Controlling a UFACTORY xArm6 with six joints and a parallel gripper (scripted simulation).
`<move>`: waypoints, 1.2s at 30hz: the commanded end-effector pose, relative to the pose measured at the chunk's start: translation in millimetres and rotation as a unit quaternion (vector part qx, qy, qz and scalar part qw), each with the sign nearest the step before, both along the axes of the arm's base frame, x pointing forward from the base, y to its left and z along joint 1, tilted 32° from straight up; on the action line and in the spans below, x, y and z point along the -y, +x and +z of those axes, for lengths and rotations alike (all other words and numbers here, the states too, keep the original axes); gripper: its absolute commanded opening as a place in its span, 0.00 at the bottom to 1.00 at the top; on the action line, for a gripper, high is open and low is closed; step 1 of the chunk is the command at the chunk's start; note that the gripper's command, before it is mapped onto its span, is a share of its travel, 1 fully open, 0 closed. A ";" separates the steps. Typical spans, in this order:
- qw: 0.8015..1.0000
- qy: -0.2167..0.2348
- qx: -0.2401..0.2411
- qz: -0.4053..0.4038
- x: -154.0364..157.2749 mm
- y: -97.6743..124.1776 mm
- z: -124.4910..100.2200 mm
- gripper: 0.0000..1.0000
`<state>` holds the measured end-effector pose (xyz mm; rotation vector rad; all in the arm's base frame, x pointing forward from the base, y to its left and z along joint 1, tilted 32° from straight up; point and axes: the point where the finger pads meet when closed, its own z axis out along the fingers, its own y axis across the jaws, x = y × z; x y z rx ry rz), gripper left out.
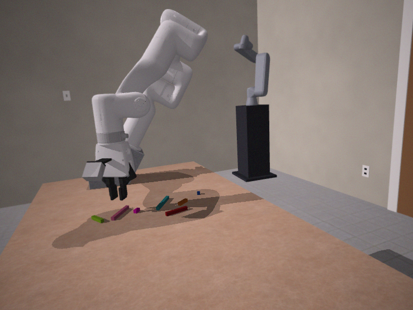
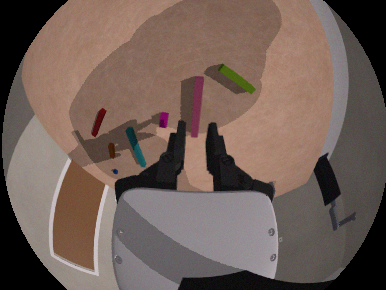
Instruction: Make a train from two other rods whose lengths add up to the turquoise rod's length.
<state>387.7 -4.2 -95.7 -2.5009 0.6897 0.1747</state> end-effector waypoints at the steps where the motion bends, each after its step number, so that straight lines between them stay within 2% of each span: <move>1: 1.000 0.000 0.001 -0.001 -1.8 1.3 -3.7 0.24; 21: 1.000 0.000 0.001 -0.001 -14.3 1.8 -24.6 0.24; 36: 1.000 0.000 0.001 -0.001 -16.3 1.8 -27.9 0.24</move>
